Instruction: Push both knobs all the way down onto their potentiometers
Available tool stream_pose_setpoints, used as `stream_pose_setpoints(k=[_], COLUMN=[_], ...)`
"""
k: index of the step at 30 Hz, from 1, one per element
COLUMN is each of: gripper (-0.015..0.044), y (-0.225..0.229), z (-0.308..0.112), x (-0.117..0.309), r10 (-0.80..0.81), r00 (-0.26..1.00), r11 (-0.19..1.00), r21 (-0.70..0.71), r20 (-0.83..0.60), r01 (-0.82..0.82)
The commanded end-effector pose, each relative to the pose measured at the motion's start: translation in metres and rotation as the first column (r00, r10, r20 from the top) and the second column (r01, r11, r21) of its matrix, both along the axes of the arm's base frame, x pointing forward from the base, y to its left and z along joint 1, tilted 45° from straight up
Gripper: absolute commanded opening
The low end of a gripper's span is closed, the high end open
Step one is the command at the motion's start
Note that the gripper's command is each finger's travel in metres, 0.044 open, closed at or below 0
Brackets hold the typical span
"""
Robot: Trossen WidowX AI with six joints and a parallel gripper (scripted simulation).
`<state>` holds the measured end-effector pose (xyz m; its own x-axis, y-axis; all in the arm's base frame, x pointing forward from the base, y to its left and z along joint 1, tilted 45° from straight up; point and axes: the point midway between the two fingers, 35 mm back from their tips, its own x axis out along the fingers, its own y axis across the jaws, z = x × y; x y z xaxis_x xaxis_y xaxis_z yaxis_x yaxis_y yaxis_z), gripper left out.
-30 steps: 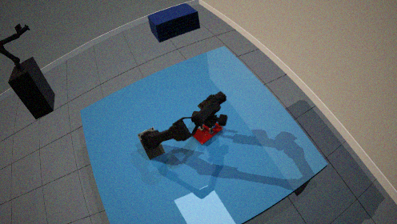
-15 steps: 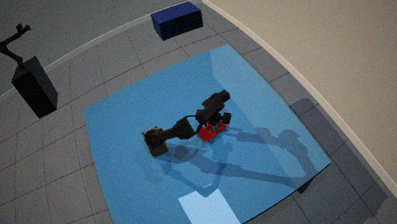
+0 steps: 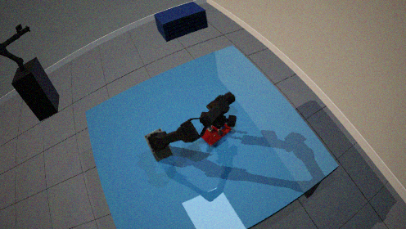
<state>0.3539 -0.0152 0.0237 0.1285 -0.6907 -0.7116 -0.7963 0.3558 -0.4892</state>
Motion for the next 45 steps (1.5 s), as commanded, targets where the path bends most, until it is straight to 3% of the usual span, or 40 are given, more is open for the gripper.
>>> stream_pose_setpoints(k=[1, 19, 28, 36, 40, 45], gripper=[0.0, 0.0, 0.0236, 0.044, 0.044, 0.044], y=[-0.006, 0.012, 0.009, 0.034, 0.031, 0.03], z=[-0.004, 0.014, 0.009, 0.001, -0.005, -0.006], x=[0.002, -0.001, -0.004, -0.101, -0.153, -0.161], r10=[-0.014, -0.014, -0.013, -0.012, -0.014, -0.014], r00=[1.0, 1.0, 1.0, 1.0, 1.0, 1.0], r11=[1.0, 1.0, 1.0, 1.0, 1.0, 1.0], r21=[-0.002, -0.001, -0.004, 0.009, 0.003, 0.001], r20=[0.0, 0.0, -0.008, -0.01, -0.008, -0.008], r01=[0.014, 0.014, 0.013, 0.012, 0.014, 0.014])
